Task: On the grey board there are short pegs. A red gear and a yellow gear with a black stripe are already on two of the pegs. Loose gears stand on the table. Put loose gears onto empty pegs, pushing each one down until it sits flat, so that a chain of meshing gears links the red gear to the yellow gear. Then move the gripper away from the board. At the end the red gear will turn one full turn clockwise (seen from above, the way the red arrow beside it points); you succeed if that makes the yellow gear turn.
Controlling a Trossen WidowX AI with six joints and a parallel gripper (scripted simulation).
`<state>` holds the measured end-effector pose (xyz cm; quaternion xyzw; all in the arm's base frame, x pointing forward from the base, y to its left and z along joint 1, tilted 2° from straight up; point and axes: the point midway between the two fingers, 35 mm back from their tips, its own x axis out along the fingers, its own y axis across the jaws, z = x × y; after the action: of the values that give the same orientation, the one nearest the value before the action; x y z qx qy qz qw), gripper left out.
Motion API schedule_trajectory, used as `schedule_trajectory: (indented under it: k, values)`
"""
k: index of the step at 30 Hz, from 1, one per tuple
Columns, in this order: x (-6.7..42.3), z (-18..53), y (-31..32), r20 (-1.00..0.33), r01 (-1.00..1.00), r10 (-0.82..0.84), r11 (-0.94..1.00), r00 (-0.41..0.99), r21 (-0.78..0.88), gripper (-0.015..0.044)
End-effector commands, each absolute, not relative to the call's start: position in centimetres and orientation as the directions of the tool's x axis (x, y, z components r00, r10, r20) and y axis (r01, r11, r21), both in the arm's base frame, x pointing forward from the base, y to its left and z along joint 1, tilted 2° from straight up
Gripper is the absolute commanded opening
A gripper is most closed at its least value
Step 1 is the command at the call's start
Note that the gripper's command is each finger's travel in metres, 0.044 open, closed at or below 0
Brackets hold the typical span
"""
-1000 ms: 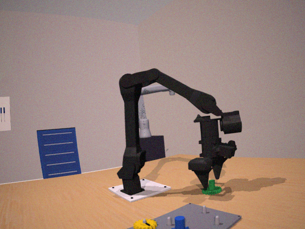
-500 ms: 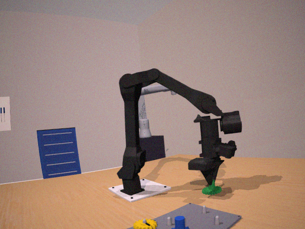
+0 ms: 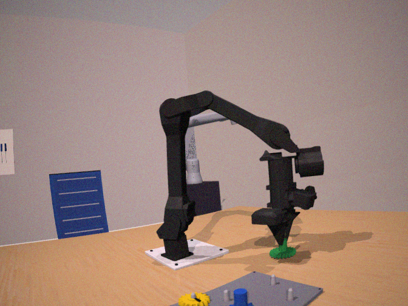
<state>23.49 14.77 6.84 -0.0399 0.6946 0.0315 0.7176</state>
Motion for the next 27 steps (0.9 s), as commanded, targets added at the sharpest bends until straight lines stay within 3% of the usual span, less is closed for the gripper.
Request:
schedule_trajectory:
  k: [1,27]
  values:
    - [23.8,7.9,14.9,-0.999,-0.095,-0.006,0.995,0.043,-0.010,0.0000]
    - [24.0,13.5,14.9,-0.999,-0.095,-0.006,0.995,0.044,-0.010,0.0000]
